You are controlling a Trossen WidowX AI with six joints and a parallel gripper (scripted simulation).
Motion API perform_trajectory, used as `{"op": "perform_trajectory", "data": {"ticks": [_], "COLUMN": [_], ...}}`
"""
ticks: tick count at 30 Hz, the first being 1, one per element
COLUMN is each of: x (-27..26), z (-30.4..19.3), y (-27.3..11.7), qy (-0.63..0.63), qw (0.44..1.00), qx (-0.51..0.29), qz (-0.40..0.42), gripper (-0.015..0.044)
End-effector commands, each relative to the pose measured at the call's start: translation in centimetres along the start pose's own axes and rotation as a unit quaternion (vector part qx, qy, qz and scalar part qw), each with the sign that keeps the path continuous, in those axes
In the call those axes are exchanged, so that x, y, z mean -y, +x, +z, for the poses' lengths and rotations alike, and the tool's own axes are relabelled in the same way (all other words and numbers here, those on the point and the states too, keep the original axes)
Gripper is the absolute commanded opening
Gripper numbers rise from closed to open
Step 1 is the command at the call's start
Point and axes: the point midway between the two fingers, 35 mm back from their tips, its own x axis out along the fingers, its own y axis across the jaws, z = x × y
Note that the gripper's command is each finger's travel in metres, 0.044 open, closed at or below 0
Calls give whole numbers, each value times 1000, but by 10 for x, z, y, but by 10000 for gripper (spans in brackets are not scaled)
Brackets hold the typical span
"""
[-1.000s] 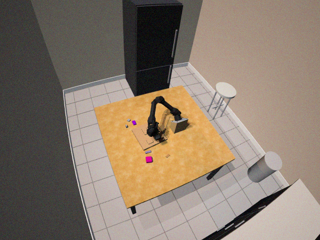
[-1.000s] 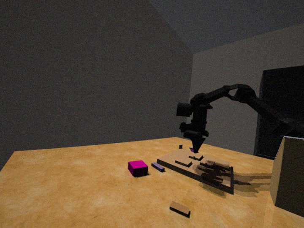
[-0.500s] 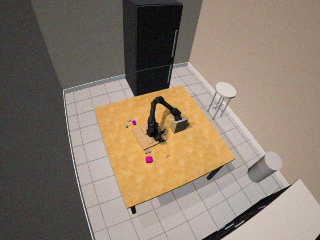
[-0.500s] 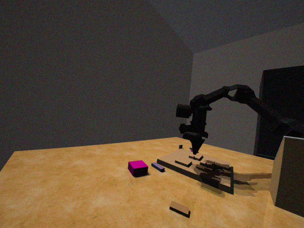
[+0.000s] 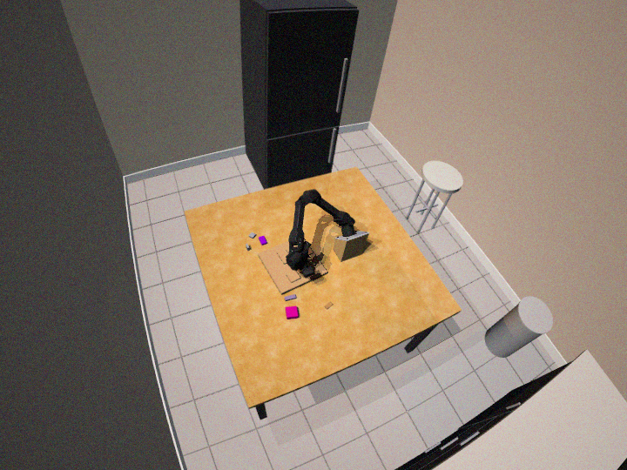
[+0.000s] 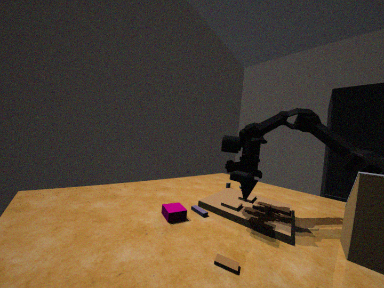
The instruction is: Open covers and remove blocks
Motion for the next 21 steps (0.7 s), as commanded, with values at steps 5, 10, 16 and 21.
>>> {"op": "perform_trajectory", "data": {"ticks": [5,10,16,21], "x": [0,0,0,0], "z": [-2,-2,-2,-3], "y": [9,14,20,25], "qy": [-4,-4,-4,-4], "qw": [1000,1000,1000,1000], "qx": [-1,-1,-1,-1], "qz": [-3,-3,-3,-3], "gripper": [0,0,0,0]}}
